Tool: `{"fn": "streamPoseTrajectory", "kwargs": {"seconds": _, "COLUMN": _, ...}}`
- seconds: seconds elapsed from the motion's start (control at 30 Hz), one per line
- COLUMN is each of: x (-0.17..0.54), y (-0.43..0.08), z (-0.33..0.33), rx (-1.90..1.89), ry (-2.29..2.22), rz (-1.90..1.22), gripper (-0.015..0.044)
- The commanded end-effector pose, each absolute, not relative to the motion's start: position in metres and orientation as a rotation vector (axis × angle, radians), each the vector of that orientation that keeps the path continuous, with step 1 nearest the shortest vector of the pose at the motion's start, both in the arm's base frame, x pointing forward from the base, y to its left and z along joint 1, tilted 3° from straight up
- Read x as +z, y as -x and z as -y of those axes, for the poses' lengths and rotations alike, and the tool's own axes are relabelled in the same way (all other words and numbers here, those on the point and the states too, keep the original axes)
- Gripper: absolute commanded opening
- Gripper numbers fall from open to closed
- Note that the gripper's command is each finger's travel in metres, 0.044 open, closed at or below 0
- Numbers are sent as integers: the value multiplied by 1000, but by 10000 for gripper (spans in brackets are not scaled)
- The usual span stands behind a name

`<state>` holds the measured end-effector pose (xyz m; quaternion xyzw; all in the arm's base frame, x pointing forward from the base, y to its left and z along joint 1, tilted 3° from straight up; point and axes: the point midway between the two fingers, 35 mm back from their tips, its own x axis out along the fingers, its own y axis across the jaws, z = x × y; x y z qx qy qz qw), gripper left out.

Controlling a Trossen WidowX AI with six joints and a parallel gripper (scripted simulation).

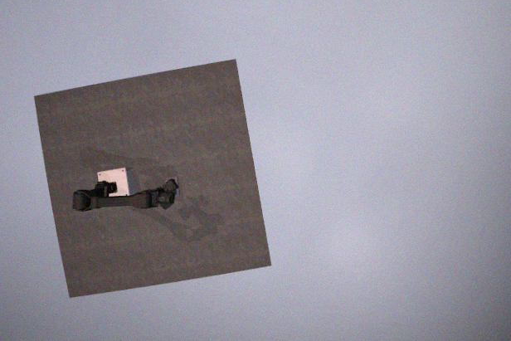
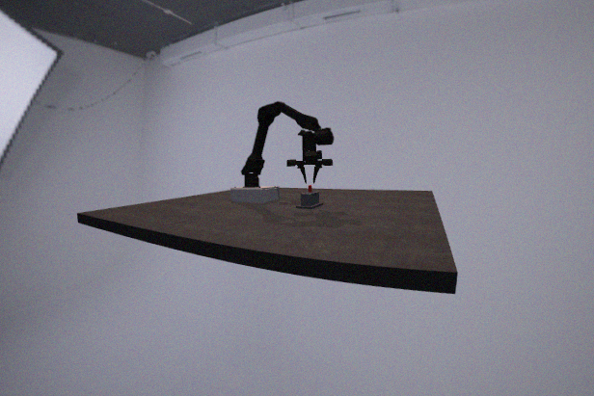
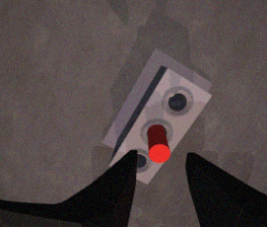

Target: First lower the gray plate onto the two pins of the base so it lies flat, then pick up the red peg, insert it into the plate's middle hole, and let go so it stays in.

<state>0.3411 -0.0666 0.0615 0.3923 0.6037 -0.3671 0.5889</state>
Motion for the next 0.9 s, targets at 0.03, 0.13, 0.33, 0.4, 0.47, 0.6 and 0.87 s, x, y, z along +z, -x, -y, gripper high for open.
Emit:
{"fn": "streamPoseTrajectory", "kwargs": {"seconds": 0.03, "x": 62, "y": -341, "z": 67, "rx": -855, "ry": -913, "rz": -1406, "gripper": 150}}
{"fn": "streamPoseTrajectory", "kwargs": {"seconds": 0.13, "x": 63, "y": -341, "z": 67, "rx": -855, "ry": -912, "rz": -1405, "gripper": 150}}
{"fn": "streamPoseTrajectory", "kwargs": {"seconds": 0.33, "x": 67, "y": -340, "z": 66, "rx": -855, "ry": -910, "rz": -1405, "gripper": 150}}
{"fn": "streamPoseTrajectory", "kwargs": {"seconds": 0.4, "x": 68, "y": -340, "z": 66, "rx": -855, "ry": -910, "rz": -1405, "gripper": 150}}
{"fn": "streamPoseTrajectory", "kwargs": {"seconds": 0.47, "x": 69, "y": -339, "z": 66, "rx": -855, "ry": -910, "rz": -1405, "gripper": 150}}
{"fn": "streamPoseTrajectory", "kwargs": {"seconds": 0.6, "x": 70, "y": -339, "z": 65, "rx": -855, "ry": -910, "rz": -1405, "gripper": 150}}
{"fn": "streamPoseTrajectory", "kwargs": {"seconds": 0.87, "x": 74, "y": -338, "z": 65, "rx": -855, "ry": -910, "rz": -1405, "gripper": 150}}
